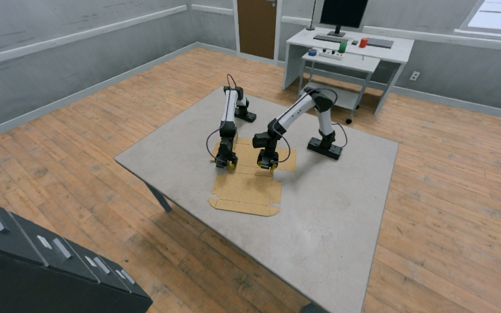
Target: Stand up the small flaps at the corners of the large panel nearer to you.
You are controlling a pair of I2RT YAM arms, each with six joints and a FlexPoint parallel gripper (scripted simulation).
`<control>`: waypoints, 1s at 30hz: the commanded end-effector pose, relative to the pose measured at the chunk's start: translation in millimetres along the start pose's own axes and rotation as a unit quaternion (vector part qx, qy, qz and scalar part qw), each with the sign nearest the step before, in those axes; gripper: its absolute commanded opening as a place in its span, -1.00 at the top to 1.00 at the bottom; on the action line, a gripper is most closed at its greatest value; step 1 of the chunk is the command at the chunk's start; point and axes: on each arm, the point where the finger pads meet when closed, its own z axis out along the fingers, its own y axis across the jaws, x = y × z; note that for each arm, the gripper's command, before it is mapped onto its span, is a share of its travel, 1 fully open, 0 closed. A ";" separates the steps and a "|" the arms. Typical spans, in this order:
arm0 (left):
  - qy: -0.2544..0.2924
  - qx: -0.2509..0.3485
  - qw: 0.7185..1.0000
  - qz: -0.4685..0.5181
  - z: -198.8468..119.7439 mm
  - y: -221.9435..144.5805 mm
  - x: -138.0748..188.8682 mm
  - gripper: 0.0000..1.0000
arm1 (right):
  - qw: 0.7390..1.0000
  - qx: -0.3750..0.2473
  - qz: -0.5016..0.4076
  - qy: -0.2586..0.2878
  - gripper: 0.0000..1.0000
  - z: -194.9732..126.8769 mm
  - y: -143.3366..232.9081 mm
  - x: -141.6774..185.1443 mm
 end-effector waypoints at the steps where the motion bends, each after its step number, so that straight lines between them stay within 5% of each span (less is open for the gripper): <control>1: -0.008 0.006 1.000 -0.003 -3.6 -9.4 -3.9 -0.28 | 1.000 -0.003 -0.001 -0.007 -0.54 -4.4 2.8 -3.8; 2: -0.018 0.021 1.000 -0.005 -19.7 -12.5 -10.1 -0.25 | 1.000 -0.003 -0.001 -0.007 -0.54 -4.4 2.8 -3.8; 11: -0.009 0.007 1.000 -0.001 4.9 -9.2 -1.1 0.00 | 1.000 -0.003 -0.001 -0.007 -0.54 -4.4 2.8 -3.8; 18: -0.022 0.031 0.999 -0.007 -11.3 -21.7 -9.8 0.00 | 1.000 -0.003 -0.001 -0.007 -0.54 -4.4 2.8 -3.8; 30: -0.011 0.010 1.000 -0.004 27.8 -23.8 2.7 0.00 | 1.000 -0.003 -0.001 -0.007 -0.54 -4.4 2.8 -3.8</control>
